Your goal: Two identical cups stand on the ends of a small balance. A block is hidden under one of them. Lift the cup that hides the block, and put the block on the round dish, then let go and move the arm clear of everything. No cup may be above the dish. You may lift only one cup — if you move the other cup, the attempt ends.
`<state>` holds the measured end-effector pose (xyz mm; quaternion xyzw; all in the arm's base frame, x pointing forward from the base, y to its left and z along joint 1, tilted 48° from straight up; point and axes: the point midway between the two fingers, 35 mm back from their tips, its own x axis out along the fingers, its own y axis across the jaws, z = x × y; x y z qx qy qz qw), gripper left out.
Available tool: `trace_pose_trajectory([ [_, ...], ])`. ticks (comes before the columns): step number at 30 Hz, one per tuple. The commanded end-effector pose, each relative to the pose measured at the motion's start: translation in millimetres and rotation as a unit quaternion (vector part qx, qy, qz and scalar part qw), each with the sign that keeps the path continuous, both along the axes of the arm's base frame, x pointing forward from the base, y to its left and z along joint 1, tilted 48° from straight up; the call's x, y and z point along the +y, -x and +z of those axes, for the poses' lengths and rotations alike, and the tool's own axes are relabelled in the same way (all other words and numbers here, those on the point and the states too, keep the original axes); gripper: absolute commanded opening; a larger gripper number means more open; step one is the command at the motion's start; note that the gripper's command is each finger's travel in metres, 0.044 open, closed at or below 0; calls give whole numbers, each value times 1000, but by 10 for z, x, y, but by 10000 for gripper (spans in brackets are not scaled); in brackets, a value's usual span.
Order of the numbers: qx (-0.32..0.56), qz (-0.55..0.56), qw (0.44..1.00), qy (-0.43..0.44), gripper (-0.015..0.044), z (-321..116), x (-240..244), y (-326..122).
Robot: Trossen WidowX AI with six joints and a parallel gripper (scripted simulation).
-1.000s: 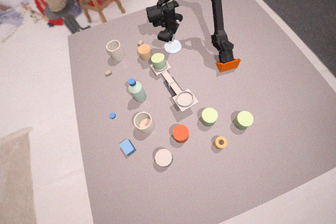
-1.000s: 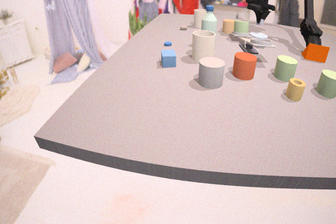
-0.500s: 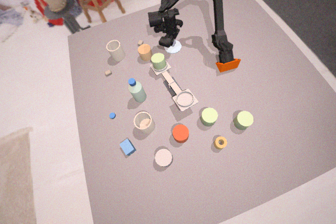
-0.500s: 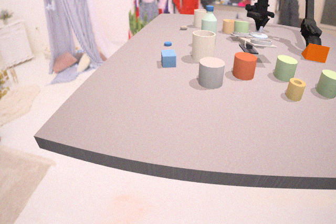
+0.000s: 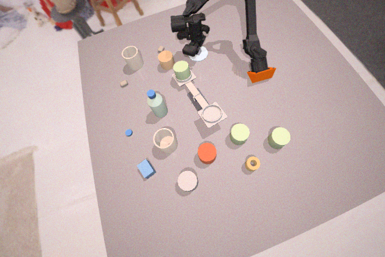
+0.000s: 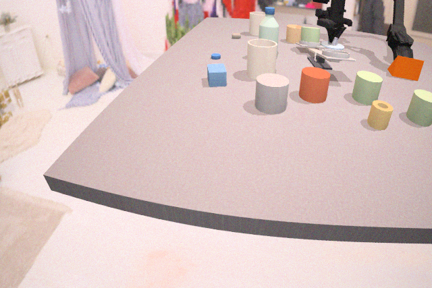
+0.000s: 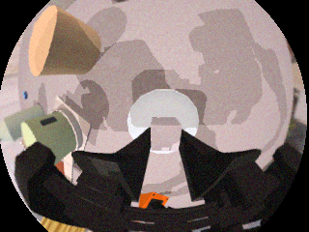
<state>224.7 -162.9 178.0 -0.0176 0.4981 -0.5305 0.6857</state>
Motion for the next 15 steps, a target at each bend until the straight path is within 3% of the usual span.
trace_pose_trajectory([
  [1, -1, -1, 1000, 0, 105, 4, -1, -1],
  [13, -1, -1, 1000, 0, 420, 15, 14, -4],
  [15, 0, -1, 1000, -2, 440, 106, 133, -24],
])
